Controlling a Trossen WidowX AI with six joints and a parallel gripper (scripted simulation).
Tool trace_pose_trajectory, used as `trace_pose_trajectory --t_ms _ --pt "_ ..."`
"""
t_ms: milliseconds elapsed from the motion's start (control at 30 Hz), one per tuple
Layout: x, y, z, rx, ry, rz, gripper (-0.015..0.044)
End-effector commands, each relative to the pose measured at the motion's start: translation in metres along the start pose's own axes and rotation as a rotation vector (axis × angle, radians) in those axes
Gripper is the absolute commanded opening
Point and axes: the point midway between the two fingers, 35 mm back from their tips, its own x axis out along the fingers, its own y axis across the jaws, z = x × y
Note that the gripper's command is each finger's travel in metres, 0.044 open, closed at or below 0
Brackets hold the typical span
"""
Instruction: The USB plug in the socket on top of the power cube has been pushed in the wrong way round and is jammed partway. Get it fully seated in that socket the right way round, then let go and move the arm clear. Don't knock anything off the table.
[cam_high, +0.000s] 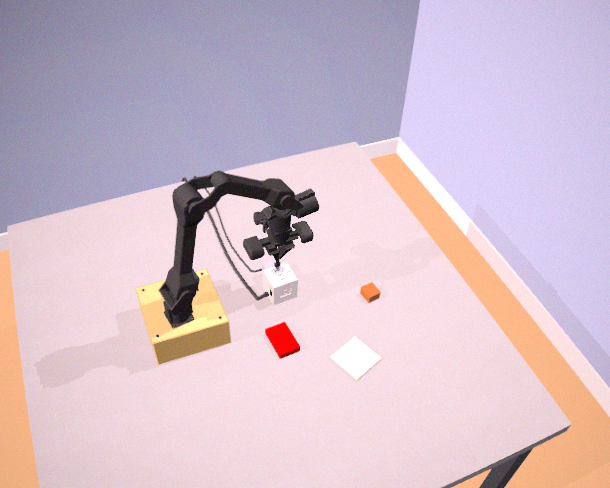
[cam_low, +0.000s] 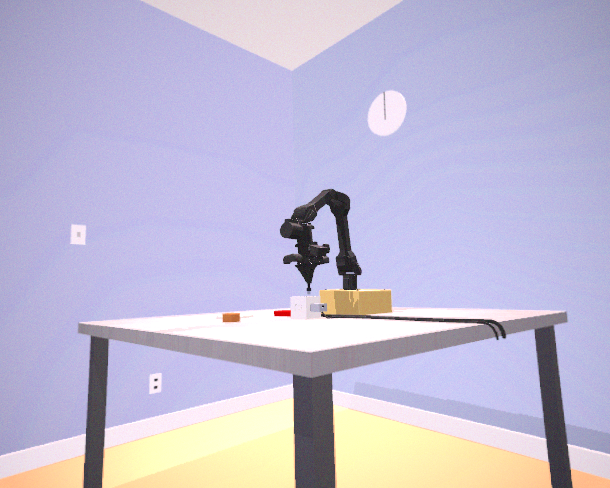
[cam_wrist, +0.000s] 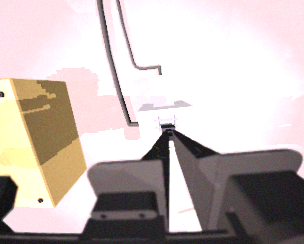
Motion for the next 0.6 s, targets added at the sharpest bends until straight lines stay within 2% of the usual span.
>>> trace_pose_trajectory --t_ms 0,567 --pt "0.0011 0.0001 0.0003 -0.004 -0.004 0.001 0.0000" --pt "0.0031 0.0001 0.0001 -0.004 -0.004 0.001 0.0000"
